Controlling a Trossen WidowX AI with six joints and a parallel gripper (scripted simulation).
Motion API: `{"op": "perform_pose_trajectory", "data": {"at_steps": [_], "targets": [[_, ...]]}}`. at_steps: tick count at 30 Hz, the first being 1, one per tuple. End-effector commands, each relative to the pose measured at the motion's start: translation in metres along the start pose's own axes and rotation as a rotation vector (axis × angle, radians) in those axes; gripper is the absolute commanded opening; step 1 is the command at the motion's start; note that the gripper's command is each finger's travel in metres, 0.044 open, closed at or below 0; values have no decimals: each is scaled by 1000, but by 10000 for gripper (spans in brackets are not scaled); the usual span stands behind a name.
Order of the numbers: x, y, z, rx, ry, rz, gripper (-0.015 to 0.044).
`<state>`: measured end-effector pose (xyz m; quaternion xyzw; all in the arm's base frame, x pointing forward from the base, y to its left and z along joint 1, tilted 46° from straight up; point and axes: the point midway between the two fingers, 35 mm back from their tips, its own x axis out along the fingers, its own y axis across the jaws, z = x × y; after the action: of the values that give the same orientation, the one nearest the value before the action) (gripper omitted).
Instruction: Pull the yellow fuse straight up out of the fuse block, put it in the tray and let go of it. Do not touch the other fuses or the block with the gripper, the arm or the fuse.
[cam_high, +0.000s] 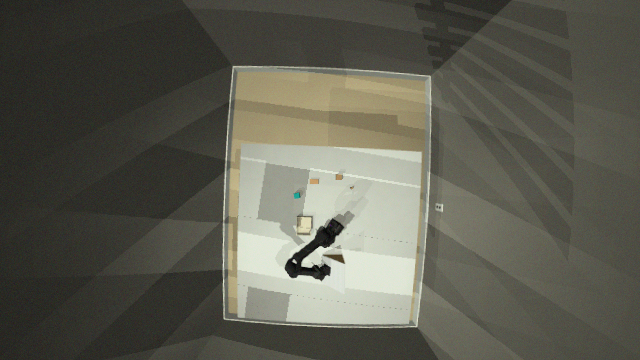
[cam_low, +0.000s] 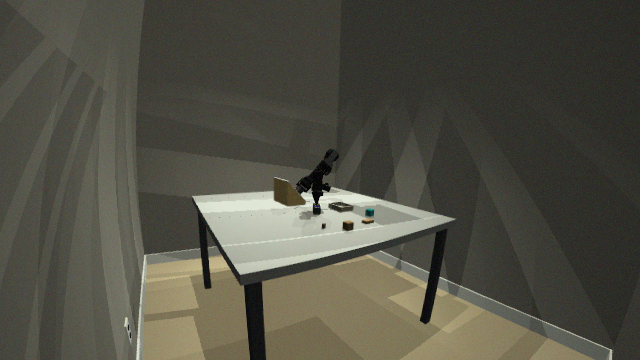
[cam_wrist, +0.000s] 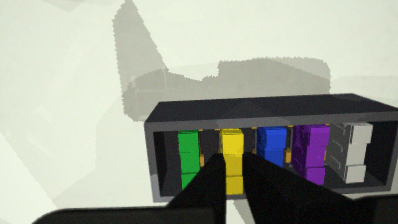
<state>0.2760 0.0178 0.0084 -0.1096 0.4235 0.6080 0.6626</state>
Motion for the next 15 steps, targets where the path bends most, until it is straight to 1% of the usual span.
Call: {"op": "perform_pose_trajectory", "data": {"at_steps": [1, 15], "targets": [[-3, -1, 0, -5, 4, -2, 0], [-10, -1, 0, -4, 4, -3, 0]]}}
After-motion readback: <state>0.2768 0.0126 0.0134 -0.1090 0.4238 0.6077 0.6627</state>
